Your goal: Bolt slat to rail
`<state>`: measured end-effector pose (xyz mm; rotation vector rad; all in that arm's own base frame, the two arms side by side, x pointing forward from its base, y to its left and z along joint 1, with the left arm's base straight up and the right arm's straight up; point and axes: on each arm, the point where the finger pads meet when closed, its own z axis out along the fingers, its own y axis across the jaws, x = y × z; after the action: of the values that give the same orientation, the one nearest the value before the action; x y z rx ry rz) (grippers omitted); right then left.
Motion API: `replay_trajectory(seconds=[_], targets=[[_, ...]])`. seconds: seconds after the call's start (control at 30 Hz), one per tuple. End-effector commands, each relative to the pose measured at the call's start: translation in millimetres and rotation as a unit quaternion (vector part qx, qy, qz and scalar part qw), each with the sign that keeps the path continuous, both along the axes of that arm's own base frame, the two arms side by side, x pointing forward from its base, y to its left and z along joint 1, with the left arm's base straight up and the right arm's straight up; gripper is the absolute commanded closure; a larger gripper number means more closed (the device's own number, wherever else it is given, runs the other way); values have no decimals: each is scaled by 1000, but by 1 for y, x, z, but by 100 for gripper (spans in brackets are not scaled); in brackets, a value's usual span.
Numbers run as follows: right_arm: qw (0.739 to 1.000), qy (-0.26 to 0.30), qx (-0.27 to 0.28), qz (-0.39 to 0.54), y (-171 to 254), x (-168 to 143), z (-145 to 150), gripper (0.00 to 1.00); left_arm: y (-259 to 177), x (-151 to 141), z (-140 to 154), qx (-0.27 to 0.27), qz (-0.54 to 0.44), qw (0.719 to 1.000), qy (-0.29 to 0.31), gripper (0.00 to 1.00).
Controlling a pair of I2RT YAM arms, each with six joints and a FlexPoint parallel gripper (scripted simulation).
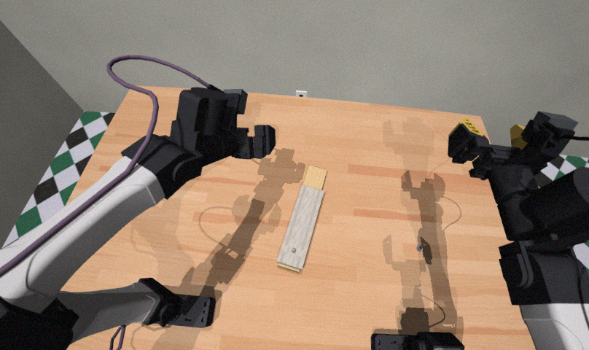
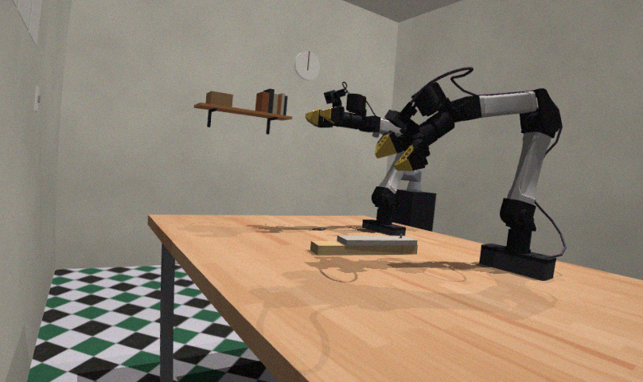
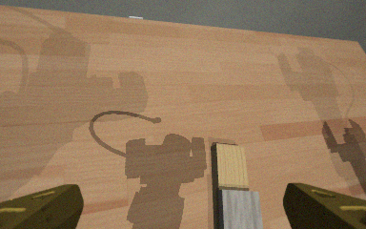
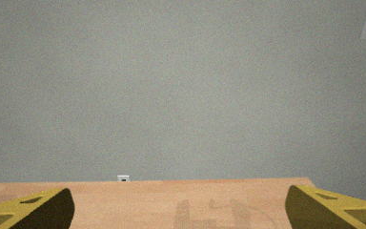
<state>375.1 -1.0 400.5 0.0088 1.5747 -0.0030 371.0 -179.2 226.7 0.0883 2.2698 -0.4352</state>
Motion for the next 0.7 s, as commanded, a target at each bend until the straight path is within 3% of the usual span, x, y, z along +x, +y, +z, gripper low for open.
replay_trajectory(seconds=[0.0,0.67], targets=[[1000,-8,-2,4,1,-1,6,0,19,12,28,-2,6,998,-69,0],[1000,-8,-2,4,1,-1,6,0,127,22,128,48,95,958,-266,0]])
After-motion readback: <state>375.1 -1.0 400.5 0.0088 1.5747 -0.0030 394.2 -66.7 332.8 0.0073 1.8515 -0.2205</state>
